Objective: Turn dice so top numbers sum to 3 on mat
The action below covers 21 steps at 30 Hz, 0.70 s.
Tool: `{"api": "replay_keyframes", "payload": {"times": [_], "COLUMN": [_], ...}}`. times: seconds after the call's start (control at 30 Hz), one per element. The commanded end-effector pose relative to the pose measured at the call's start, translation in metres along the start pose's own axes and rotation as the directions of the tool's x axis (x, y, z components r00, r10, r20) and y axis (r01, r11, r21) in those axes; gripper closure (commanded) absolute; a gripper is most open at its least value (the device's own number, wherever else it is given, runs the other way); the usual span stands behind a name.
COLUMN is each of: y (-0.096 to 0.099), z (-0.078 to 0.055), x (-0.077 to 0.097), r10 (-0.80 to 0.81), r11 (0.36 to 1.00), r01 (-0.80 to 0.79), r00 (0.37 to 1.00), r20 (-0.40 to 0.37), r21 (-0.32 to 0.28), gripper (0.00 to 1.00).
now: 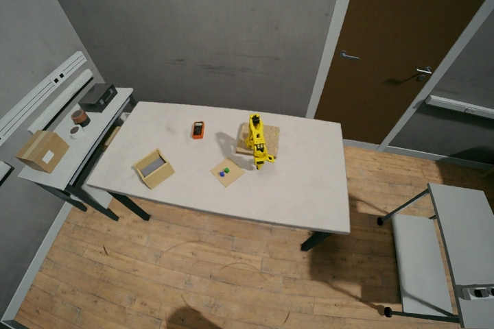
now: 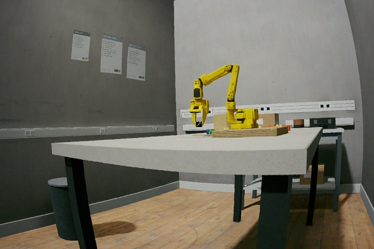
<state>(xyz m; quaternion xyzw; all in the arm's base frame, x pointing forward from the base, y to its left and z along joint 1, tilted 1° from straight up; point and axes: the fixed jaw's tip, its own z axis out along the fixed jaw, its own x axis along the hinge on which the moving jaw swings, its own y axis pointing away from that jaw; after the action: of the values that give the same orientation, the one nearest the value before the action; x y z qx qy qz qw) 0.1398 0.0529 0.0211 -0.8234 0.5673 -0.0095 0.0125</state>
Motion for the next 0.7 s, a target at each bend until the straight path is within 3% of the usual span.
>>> {"api": "replay_keyframes", "payload": {"times": [0.0, 0.67], "y": [0.0027, 0.0029], "z": [0.0049, 0.0127], "x": [0.0007, 0.0007], "r10": [-0.003, -0.003], "r11": [1.000, 1.000], "r01": [0.003, 0.003], "r00": [1.000, 1.000], "r20": [0.001, 0.001], "r21": [-0.015, -0.015], "gripper": [1.00, 1.00]}}
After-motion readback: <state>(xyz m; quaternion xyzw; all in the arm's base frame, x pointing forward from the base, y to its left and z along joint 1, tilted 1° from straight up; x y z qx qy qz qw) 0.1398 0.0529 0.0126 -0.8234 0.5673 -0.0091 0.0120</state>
